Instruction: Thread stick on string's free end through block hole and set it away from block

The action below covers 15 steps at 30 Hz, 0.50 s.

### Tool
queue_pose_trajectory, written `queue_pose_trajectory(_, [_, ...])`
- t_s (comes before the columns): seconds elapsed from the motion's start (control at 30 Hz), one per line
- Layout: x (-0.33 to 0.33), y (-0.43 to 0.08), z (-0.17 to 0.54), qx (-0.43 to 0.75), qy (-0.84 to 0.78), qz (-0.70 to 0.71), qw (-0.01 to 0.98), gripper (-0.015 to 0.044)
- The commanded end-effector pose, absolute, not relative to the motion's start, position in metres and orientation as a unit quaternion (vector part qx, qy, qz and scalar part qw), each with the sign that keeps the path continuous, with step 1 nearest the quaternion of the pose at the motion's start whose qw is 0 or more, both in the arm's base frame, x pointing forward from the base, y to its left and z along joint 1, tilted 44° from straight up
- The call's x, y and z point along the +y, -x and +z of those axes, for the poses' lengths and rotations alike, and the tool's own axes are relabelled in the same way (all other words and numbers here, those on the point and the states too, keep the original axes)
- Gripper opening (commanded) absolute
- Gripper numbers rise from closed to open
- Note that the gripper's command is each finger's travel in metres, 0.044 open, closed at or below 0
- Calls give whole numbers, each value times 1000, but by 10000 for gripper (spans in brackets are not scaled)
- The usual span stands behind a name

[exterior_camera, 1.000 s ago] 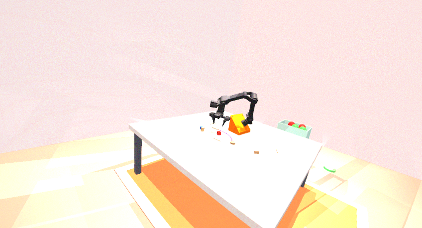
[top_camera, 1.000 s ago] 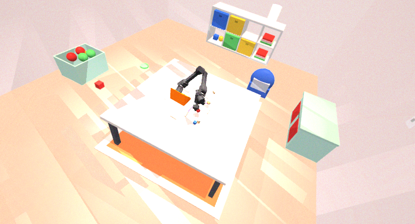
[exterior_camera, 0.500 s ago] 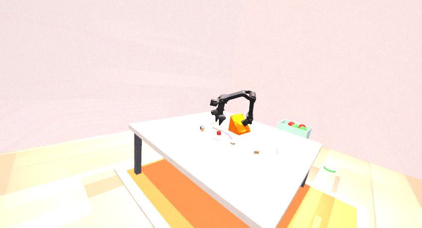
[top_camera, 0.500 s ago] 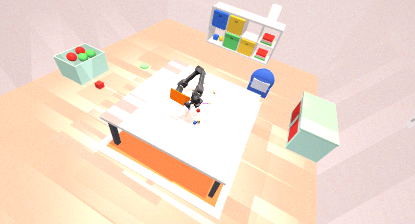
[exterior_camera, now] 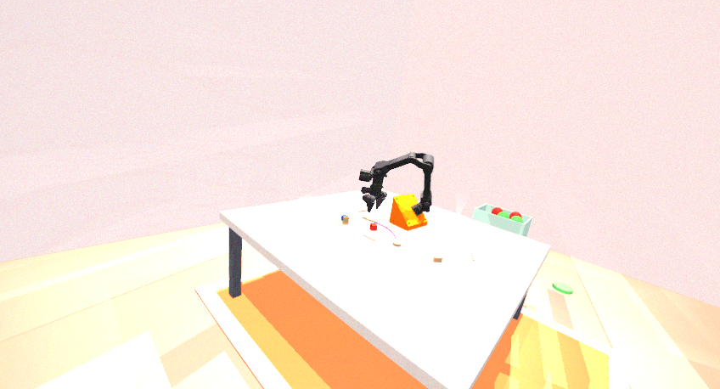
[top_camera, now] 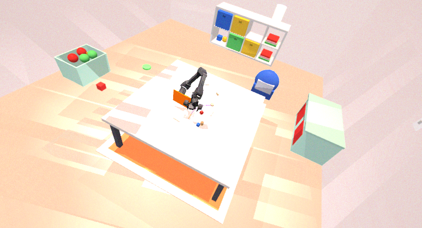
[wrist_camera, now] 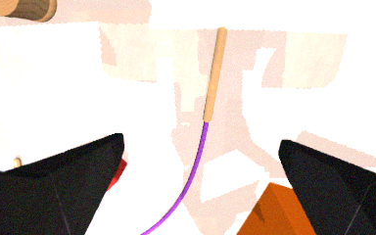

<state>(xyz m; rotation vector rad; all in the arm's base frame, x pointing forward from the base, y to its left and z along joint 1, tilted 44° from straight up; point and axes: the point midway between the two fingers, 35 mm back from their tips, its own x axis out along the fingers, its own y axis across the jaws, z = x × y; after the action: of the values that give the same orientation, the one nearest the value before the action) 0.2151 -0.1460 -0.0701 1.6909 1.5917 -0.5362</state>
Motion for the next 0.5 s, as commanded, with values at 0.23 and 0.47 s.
queue_pose_trajectory(0.23, [-141,-209,-75,616,-674,-238,330,414])
queue_pose_trajectory(0.47, [-141,-209,-75,616,-674,-238,330,230])
